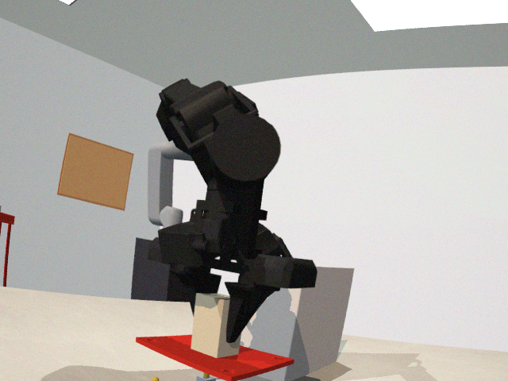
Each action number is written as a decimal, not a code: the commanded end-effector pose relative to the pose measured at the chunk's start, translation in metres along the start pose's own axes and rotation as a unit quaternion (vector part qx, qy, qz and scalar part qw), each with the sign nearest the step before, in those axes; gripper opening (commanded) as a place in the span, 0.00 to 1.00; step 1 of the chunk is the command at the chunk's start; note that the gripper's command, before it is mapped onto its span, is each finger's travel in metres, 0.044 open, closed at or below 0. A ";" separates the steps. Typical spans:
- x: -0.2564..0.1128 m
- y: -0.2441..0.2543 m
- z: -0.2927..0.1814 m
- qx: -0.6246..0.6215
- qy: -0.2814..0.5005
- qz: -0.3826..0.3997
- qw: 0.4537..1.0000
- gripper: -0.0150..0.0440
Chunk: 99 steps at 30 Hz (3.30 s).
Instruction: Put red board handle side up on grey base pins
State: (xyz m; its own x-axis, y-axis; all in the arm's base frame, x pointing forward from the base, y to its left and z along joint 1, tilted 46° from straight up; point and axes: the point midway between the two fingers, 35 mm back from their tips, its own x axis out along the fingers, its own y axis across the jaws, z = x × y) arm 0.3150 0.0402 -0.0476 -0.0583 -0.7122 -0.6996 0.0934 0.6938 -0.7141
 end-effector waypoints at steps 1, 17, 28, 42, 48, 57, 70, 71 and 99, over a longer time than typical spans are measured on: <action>0.000 0.009 -0.001 0.007 -0.001 0.002 1.000 0.25; 0.002 0.005 -0.001 0.002 0.000 -0.001 1.000 0.25; 0.013 0.010 0.000 0.006 0.000 -0.001 1.000 0.25; 0.027 0.009 0.000 0.006 0.000 -0.001 1.000 0.25; 0.033 0.009 0.000 0.006 0.000 -0.001 1.000 0.25; 0.031 0.009 0.000 0.008 0.002 0.001 1.000 0.25; 0.037 0.009 0.000 0.007 0.002 0.001 1.000 0.25; 0.038 0.009 0.000 0.007 0.002 0.001 1.000 0.25; 0.038 0.009 0.000 0.008 0.004 0.003 1.000 1.00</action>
State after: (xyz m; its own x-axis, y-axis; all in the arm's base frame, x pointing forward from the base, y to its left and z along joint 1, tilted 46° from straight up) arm 0.3134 0.0166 -0.0832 -0.0668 -0.7078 -0.7032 0.1072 0.6957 -0.7103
